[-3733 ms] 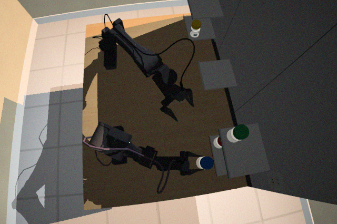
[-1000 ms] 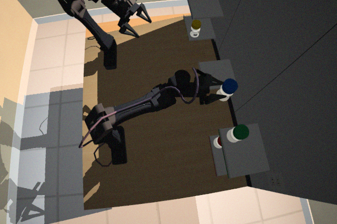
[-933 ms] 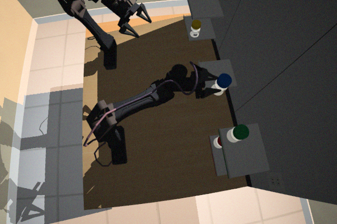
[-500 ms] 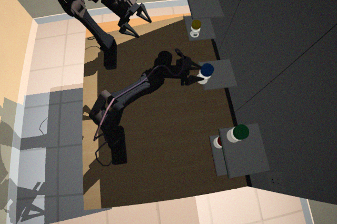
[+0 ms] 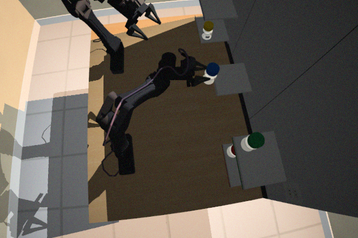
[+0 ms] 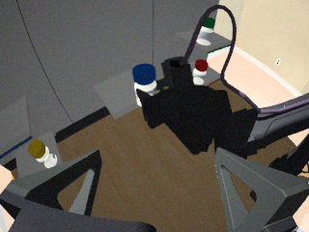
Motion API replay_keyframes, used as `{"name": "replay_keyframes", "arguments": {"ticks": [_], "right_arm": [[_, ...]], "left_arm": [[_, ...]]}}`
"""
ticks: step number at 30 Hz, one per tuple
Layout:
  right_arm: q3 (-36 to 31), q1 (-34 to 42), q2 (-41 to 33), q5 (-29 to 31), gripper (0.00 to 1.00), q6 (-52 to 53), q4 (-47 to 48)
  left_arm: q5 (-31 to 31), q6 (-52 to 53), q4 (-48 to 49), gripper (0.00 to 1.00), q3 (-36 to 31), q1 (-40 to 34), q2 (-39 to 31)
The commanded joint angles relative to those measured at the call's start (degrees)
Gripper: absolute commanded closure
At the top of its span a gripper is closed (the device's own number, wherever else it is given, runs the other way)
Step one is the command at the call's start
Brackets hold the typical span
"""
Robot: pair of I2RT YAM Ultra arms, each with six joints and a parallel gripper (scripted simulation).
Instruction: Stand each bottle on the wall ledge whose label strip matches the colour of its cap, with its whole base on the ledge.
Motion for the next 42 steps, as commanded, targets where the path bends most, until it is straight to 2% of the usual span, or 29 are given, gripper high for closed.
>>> {"name": "replay_keyframes", "arguments": {"ticks": [1,5,10,15,32,37,42], "right_arm": [[-2.26,-1.42,-3.75,-6.67,0.51,-2.9,6.52],[-8.0,-3.88,-6.68,-16.43,0.51,-5.53,10.81],[-12.29,-7.0,-8.35,-24.09,0.51,-6.85,13.88],[-12.76,-8.29,-8.45,-25.99,0.51,-6.82,14.8],[-12.62,-8.23,-7.54,-25.55,0.51,-6.05,14.11],[-8.93,-8.86,-11.81,-26.29,0.51,-6.24,6.91],[-8.46,-8.85,-11.73,-26.26,0.51,-6.13,7.04]], "left_arm": [[0.11,0.13,0.04,0.0,0.11,0.15,-0.63],[0.11,0.13,0.04,0.0,0.11,0.15,-0.63],[0.11,0.13,0.04,0.0,0.11,0.15,-0.63],[0.11,0.13,0.04,0.0,0.11,0.15,-0.63],[0.11,0.13,0.04,0.0,0.11,0.15,-0.63],[0.11,0.13,0.04,0.0,0.11,0.15,-0.63],[0.11,0.13,0.04,0.0,0.11,0.15,-0.63]]}}
